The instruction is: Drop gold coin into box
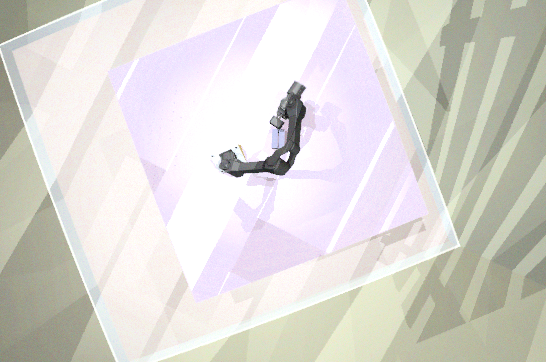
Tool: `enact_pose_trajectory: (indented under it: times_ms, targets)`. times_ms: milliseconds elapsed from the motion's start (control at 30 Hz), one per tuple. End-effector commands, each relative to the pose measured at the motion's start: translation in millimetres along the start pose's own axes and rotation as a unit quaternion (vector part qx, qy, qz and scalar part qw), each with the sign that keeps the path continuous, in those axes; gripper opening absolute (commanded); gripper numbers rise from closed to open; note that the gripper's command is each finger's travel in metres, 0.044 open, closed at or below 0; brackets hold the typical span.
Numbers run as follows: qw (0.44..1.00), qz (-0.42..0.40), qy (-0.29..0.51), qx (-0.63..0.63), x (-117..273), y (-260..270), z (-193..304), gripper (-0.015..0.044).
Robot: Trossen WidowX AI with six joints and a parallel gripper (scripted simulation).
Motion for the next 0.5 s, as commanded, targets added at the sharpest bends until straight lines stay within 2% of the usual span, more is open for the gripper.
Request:
enact_pose_trajectory:
  times_ms: [0, 467]
  targets:
    - [1.000, -0.003, 0.001, -0.003, 11.5, 1.6, -1.0, 0.0000]
    - [1.000, -0.004, 0.002, -0.003, 47.1, 1.4, -0.7, 0.0000]
Point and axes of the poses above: the point midway between the two fingers, 35 mm back from their tips, its own x axis back along the fingers, its own y axis across the jaws, z = x × y, the point moved 6 cm from there along x, back along the fingers, and after that the axes turned 5 degrees about x, right-handed, at the moved point
